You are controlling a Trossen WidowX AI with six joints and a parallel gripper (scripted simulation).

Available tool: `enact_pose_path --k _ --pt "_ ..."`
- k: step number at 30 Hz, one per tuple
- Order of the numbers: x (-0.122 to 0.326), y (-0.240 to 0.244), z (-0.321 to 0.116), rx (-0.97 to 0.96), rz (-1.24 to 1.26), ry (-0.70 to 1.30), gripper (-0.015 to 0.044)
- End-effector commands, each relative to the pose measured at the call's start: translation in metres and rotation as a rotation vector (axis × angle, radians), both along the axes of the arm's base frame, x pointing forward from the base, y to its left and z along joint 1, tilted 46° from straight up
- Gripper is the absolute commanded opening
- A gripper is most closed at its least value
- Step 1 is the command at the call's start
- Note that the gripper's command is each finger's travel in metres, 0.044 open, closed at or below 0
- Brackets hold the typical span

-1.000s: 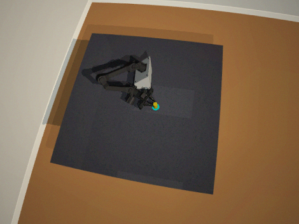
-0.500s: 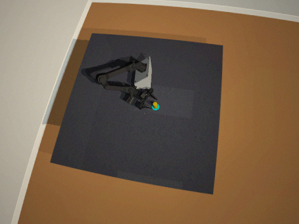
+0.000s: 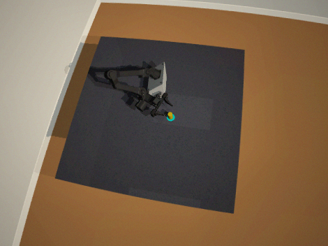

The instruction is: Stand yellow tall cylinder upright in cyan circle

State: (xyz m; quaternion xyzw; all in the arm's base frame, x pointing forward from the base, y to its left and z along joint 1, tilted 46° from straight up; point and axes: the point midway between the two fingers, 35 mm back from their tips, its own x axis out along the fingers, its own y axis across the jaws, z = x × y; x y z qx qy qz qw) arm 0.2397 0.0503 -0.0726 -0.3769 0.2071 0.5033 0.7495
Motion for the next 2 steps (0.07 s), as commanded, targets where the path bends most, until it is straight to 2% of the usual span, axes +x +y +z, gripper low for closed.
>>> enact_pose_path --k 1,2 --pt "-0.0029 0.0052 0.0034 -0.002 -0.008 0.010 0.0400" --pt "-0.0024 0.0060 0.0004 -0.010 -0.014 0.039 0.0400"
